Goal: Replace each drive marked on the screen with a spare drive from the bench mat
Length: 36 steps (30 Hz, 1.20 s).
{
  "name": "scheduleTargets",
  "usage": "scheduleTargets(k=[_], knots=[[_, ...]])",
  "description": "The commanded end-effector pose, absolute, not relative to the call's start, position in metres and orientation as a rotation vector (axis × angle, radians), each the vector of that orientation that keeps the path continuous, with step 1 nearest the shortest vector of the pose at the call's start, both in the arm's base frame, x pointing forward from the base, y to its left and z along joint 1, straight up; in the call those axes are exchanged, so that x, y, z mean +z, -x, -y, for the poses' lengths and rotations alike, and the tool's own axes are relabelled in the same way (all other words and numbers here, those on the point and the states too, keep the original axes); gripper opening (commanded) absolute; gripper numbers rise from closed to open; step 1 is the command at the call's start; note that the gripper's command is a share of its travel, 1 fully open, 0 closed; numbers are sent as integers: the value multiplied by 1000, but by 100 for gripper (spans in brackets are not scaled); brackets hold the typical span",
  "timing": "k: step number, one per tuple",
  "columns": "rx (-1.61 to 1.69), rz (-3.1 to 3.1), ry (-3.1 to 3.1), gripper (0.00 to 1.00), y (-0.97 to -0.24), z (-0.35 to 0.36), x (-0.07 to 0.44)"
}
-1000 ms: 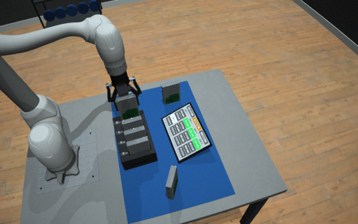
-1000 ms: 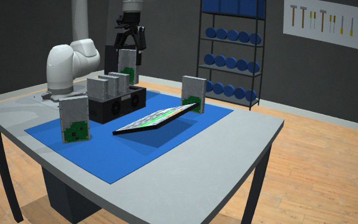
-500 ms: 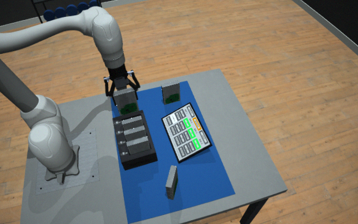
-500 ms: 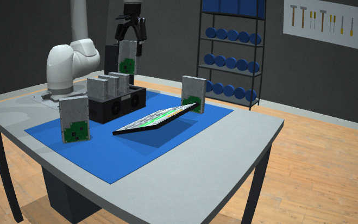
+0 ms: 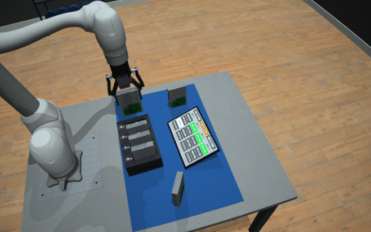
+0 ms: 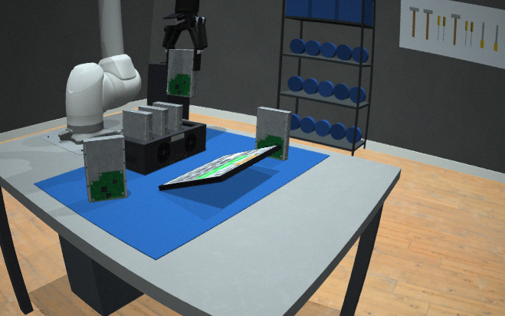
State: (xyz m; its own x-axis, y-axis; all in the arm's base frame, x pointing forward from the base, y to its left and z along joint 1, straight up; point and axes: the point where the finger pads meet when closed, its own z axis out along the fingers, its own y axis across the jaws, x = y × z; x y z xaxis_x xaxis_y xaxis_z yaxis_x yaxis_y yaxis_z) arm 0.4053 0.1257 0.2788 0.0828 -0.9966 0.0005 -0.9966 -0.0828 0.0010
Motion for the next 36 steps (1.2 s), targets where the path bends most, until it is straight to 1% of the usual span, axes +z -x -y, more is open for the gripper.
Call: scheduleTargets(k=[1,27,36], knots=[[0,2128,-2311,10,-406,-126,283],[0,2128,-2311,10,-406,-130,288],[0,2128,-2311,10,-410,-154,288]])
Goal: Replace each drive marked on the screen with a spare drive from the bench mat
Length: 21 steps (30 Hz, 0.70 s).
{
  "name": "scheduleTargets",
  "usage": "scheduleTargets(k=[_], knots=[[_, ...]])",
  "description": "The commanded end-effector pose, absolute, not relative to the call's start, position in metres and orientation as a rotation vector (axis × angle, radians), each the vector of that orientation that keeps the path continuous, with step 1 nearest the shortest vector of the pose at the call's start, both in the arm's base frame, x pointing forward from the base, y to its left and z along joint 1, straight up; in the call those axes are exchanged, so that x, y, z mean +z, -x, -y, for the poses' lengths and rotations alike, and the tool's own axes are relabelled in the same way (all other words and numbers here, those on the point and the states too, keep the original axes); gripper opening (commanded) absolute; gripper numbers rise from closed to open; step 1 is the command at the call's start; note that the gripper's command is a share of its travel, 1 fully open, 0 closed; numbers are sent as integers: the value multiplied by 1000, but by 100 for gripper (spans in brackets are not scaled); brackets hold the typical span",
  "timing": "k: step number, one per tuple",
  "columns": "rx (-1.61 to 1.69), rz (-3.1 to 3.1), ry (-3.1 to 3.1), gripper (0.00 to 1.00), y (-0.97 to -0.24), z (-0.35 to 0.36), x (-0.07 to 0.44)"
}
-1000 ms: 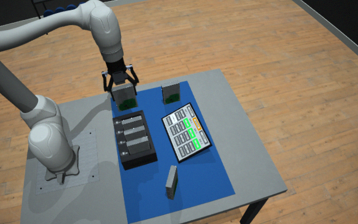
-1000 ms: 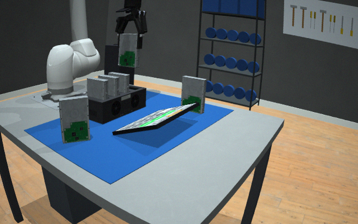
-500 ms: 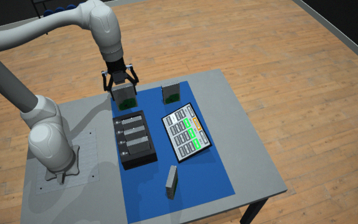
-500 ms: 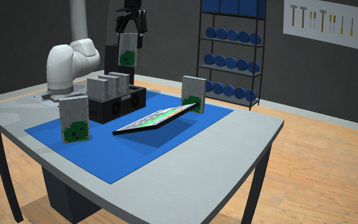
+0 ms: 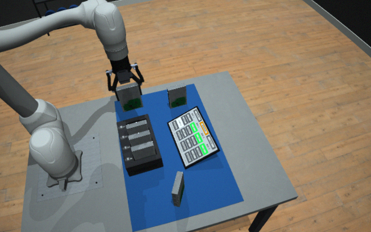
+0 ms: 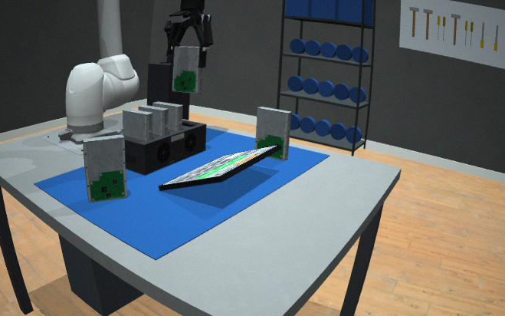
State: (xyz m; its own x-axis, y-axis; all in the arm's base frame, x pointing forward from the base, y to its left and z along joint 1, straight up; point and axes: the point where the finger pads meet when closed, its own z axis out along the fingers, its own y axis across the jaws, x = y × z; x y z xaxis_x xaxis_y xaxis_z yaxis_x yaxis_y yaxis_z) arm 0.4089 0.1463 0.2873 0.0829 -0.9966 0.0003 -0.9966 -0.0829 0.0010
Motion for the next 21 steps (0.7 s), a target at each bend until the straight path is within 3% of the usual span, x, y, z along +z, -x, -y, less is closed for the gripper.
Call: scheduleTargets(k=[1,21], knots=[[0,2128,-2311,10,-411,-159,288],[-1,2128,-2312,10,-412,-243,287]])
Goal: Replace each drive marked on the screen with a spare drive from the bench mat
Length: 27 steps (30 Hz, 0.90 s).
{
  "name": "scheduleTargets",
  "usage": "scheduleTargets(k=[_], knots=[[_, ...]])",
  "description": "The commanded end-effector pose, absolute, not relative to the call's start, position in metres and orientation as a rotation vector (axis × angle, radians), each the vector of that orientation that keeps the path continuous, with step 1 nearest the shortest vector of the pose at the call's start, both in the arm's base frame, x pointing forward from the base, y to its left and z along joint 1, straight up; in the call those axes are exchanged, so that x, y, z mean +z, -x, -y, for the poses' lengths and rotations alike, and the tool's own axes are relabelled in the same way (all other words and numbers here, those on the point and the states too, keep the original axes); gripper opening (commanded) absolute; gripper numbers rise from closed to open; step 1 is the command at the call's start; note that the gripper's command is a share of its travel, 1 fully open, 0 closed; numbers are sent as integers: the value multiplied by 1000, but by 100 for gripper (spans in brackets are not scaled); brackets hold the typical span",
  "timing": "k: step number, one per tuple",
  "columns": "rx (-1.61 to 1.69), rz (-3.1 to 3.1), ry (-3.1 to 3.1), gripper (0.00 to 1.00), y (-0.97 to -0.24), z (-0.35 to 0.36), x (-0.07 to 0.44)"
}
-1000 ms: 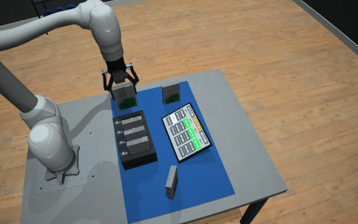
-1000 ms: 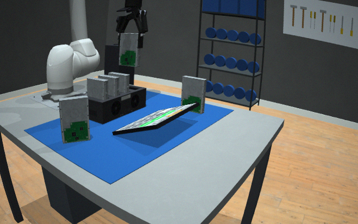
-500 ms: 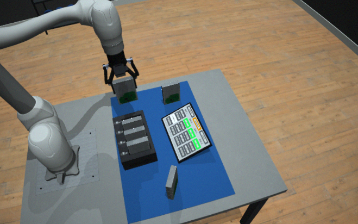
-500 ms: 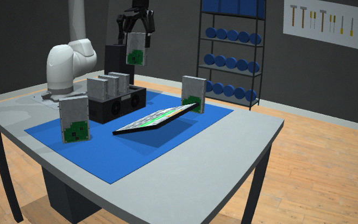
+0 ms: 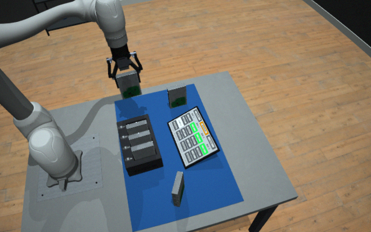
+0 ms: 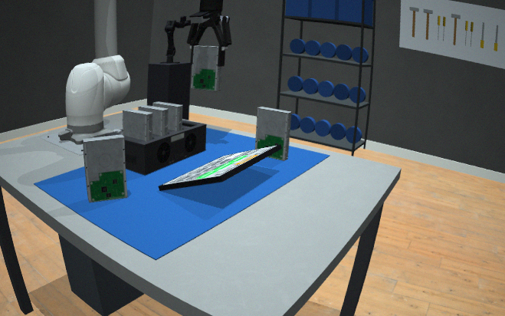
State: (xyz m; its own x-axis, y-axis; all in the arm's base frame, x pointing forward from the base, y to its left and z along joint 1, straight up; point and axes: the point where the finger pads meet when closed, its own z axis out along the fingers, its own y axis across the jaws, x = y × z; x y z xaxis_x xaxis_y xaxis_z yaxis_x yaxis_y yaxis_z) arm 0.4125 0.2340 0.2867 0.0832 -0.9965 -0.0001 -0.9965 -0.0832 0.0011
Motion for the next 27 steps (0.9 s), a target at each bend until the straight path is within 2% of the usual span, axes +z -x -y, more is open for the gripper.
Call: scheduleTargets(k=[1,27], knots=[[-1,2128,-2312,10,-412,-247,287],[-1,2128,-2311,10,-410,-263,285]])
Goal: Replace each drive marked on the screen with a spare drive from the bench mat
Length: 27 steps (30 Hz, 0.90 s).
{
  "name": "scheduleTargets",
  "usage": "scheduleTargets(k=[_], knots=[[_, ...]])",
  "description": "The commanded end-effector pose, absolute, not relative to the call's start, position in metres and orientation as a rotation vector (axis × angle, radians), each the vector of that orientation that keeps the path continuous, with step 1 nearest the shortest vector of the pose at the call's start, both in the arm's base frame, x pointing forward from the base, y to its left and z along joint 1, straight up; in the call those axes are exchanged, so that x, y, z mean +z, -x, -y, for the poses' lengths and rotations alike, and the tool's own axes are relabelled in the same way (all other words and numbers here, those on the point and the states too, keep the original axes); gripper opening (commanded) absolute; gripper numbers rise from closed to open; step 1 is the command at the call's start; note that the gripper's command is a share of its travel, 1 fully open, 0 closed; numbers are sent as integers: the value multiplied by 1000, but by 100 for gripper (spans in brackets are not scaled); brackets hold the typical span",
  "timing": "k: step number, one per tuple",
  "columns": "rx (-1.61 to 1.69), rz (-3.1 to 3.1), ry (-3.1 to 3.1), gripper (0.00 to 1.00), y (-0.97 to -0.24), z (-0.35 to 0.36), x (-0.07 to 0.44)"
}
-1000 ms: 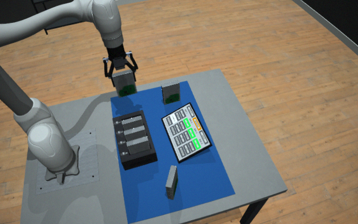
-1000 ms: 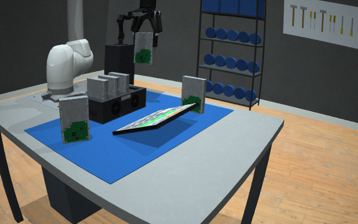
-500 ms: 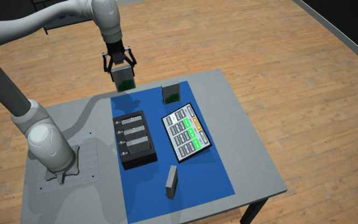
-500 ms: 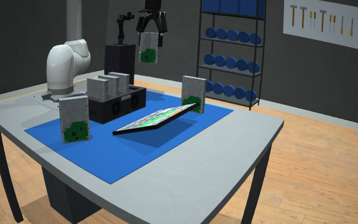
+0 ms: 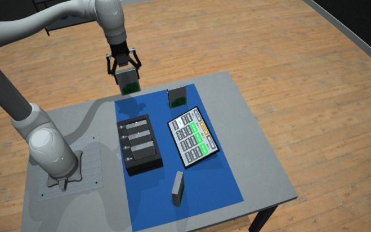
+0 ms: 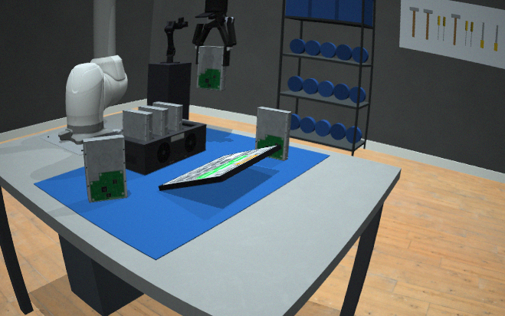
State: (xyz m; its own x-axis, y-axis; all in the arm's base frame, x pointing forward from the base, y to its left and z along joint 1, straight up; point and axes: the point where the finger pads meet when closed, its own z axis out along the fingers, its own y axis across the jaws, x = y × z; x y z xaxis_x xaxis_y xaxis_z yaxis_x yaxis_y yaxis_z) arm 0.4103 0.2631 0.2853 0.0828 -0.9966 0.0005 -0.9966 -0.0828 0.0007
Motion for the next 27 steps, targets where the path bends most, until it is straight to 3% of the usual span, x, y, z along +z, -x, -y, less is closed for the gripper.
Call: scheduleTargets(k=[1,27], knots=[[-1,2128,-2311,10,-410,-263,285],[0,2128,-2311,10,-411,-263,244]])
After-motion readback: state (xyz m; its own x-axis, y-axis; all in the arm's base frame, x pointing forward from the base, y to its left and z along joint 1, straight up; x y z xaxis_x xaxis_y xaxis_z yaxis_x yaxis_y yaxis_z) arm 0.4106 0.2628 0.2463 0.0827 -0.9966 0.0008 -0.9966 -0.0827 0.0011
